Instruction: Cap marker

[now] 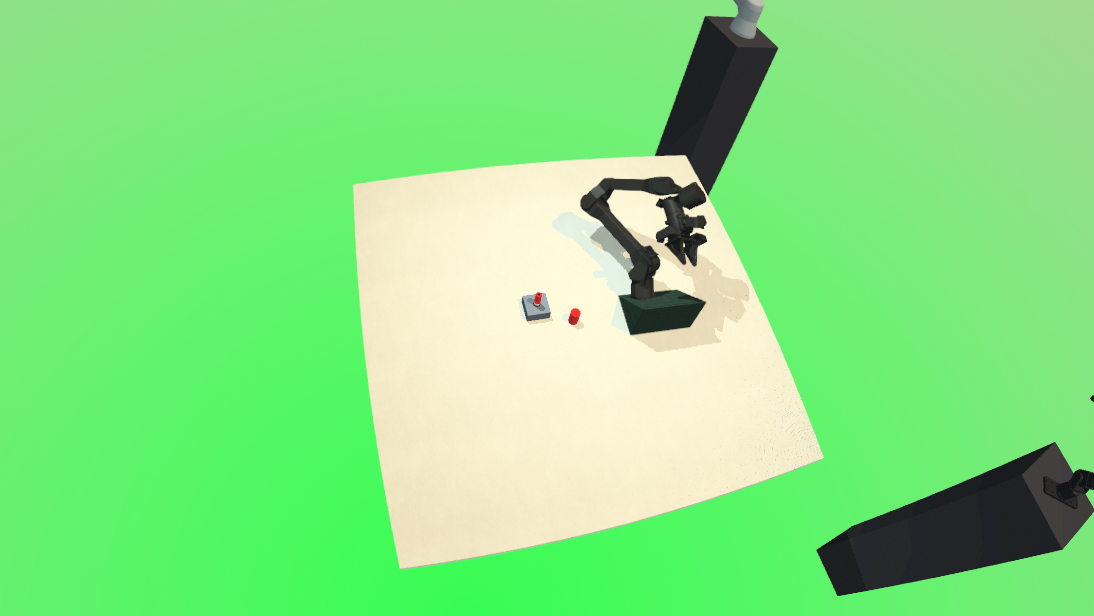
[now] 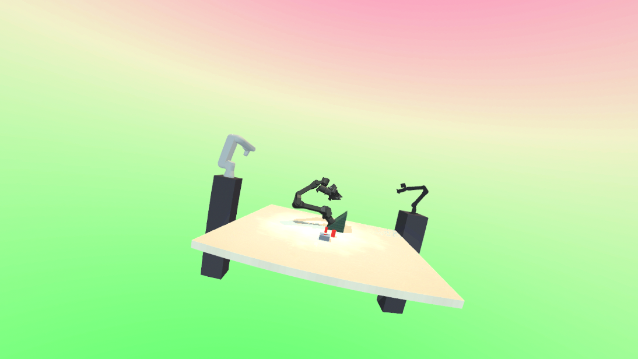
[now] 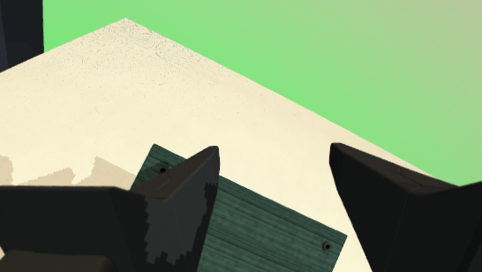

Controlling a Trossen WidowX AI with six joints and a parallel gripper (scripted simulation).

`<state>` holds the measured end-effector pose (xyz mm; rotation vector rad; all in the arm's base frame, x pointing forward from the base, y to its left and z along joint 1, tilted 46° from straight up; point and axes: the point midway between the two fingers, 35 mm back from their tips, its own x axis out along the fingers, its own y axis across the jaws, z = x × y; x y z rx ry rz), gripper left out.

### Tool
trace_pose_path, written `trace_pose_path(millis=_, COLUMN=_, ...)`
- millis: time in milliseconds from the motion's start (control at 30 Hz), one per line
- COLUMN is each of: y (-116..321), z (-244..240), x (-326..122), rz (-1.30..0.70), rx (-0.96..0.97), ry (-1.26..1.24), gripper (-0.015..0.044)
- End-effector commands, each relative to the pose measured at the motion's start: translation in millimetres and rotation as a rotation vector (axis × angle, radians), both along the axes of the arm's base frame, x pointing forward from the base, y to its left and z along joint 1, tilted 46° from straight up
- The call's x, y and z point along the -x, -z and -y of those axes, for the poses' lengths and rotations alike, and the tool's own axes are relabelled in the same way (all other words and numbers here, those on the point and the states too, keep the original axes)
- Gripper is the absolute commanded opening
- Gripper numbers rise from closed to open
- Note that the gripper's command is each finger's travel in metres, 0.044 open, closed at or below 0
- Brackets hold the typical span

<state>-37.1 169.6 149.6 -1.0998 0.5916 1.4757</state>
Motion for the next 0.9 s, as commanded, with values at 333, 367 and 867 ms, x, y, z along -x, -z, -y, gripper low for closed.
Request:
trace_pose_path(millis=333, y=28, z=-11, x=-141, rz=0.131, rx=0.358, ry=0.888, gripper=0.0247)
trace_pose_path(millis=367, y=30, z=-8, x=-152, rz=0.133, rx=0.383, ry=0.947, gripper=0.0247)
trace_pose_path(millis=867, y=84, z=91, x=-264, rz=0.089, rx=0.845, ry=1.663, gripper=0.0247)
